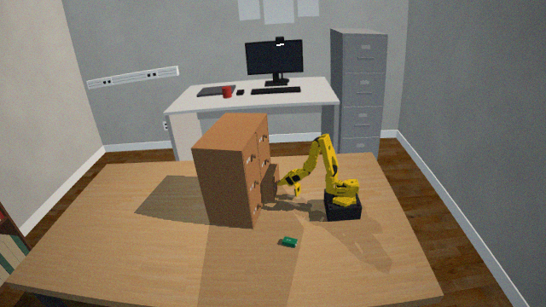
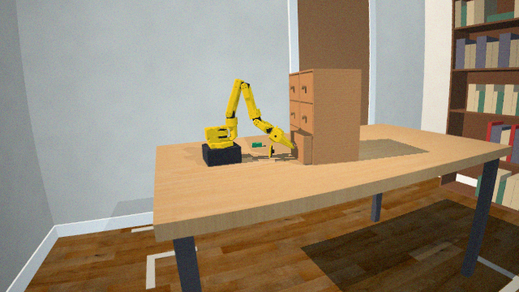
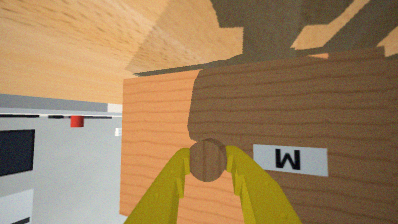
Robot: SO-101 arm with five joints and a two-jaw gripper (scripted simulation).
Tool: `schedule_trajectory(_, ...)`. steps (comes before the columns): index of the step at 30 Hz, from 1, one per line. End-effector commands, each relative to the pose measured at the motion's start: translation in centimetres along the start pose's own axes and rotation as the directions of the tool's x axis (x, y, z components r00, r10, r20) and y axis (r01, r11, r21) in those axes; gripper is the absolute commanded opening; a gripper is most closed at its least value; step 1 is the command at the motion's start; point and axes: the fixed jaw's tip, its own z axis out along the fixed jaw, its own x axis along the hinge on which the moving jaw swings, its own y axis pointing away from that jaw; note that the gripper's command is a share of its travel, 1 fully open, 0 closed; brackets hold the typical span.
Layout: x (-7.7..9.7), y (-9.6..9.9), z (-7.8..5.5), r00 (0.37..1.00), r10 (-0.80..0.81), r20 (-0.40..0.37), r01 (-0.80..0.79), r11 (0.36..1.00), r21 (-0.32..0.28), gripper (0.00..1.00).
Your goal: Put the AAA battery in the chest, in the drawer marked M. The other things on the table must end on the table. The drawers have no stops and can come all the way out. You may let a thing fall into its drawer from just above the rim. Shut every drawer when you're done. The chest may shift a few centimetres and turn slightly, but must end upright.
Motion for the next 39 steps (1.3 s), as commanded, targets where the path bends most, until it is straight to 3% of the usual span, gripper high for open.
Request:
schedule_trajectory(1,0.3,-0.5,0.3,1.000,0.002,-0.008,-0.002,1.000,0.015,0.00)
schedule_trajectory(39,2.1,-1.4,2.7,1.000,-0.016,-0.008,0.016,0.999,0.040,0.00)
